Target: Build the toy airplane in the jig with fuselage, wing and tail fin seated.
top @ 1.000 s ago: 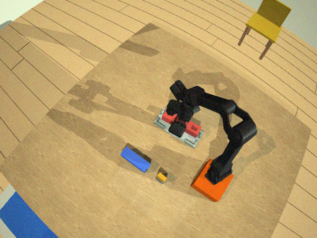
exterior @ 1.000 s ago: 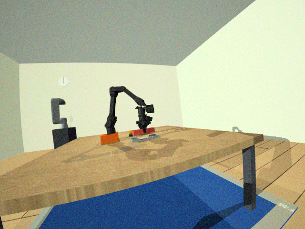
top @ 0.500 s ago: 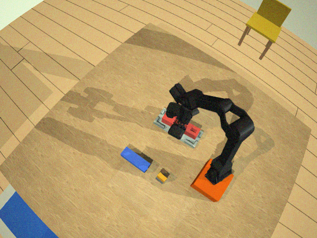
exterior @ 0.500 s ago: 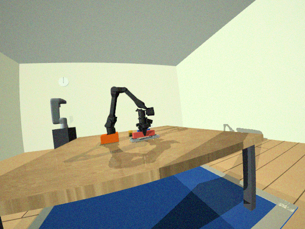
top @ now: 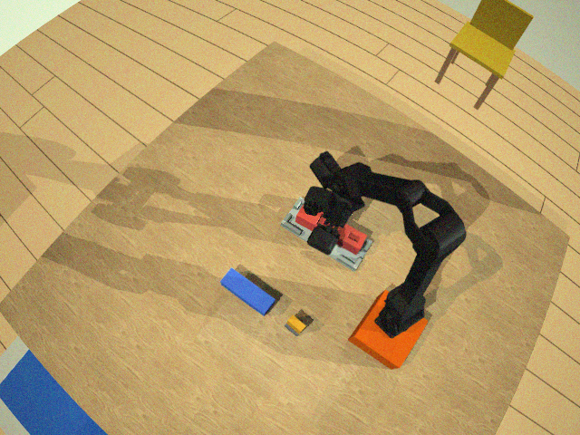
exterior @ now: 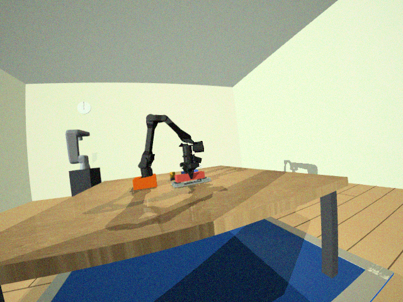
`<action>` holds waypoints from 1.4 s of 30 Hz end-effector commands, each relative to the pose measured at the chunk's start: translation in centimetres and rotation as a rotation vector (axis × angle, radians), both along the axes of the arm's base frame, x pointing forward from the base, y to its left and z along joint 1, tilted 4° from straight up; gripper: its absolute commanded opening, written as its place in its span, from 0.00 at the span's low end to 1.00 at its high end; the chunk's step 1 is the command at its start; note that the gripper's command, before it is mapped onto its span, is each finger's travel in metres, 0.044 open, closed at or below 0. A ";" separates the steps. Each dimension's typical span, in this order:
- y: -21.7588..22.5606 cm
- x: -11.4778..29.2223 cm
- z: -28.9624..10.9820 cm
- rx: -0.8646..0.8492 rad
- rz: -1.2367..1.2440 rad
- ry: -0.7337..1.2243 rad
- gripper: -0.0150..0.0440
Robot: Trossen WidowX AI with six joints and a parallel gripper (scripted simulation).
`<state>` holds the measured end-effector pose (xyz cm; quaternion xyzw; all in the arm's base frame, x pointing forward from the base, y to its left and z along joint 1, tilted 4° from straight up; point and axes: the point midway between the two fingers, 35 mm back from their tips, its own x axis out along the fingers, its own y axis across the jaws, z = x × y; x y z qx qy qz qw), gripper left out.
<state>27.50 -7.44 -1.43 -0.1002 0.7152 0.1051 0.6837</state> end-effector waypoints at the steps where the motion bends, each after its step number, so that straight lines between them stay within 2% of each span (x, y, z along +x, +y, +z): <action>1: 0.0 0.0 0.0 0.000 0.000 0.000 0.49; 12: 0.0 0.0 0.0 0.000 0.000 0.000 0.98; 13: 0.0 0.0 0.0 0.000 0.000 0.000 1.00; 19: 0.0 0.3 1.2 -0.002 0.001 -0.003 1.00; 25: 0.0 0.5 10.4 -0.005 0.005 -0.005 1.00; 33: 0.0 1.1 10.7 -0.005 0.005 -0.004 1.00; 37: 0.0 1.2 10.7 -0.010 -0.103 -0.005 1.00; 42: 0.9 1.6 10.7 -0.009 -0.103 -0.006 1.00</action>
